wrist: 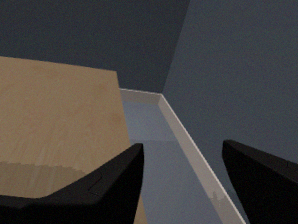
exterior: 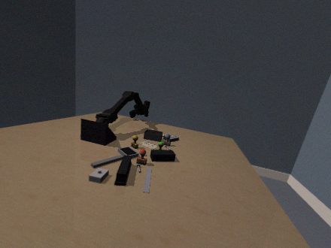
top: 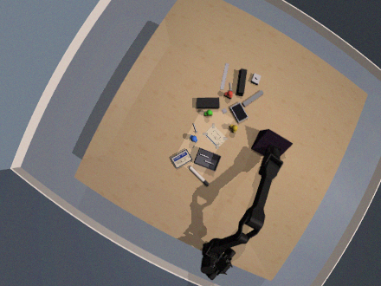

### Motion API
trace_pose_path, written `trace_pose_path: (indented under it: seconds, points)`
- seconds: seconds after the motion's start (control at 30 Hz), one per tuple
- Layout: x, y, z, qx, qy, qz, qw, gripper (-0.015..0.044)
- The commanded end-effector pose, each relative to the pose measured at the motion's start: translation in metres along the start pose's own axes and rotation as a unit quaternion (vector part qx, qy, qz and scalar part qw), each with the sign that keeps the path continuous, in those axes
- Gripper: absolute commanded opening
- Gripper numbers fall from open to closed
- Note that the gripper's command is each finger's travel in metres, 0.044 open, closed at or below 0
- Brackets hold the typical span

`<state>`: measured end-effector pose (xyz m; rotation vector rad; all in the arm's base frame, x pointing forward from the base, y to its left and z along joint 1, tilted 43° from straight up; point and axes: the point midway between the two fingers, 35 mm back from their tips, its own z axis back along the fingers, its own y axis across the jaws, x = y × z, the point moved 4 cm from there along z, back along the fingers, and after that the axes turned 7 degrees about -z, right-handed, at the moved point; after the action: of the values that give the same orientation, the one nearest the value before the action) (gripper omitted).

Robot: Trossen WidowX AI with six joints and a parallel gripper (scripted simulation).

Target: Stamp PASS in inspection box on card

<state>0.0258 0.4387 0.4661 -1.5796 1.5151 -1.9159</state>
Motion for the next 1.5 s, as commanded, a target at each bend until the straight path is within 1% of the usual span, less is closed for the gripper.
trace_pose_path:
  seconds: [0.0,0.2,0.33,0.43,0.6,0.7,0.9,1.13,1.3,1.47]
  points:
    - [-0.025,-0.014,0.045,-0.056,0.074,-0.053,0.994,0.0215]
    - [-0.053,-0.028,0.123,-0.141,0.169,-0.112,0.969,0.0215]
    - [-0.066,-0.031,0.180,-0.198,0.227,-0.146,0.942,0.0215]
    - [-0.072,-0.030,0.214,-0.232,0.259,-0.171,0.922,0.0215]
    - [-0.080,-0.019,0.287,-0.302,0.320,-0.232,0.868,0.0215]
    - [-0.082,-0.009,0.323,-0.337,0.345,-0.271,0.833,0.0215]
    - [-0.086,0.024,0.404,-0.407,0.391,-0.350,0.748,0.0215]
    - [-0.080,0.078,0.490,-0.481,0.428,-0.430,0.633,0.0215]
    - [-0.070,0.126,0.543,-0.524,0.444,-0.481,0.545,0.0215]
    - [-0.053,0.182,0.585,-0.562,0.435,-0.545,0.445,0.0215]
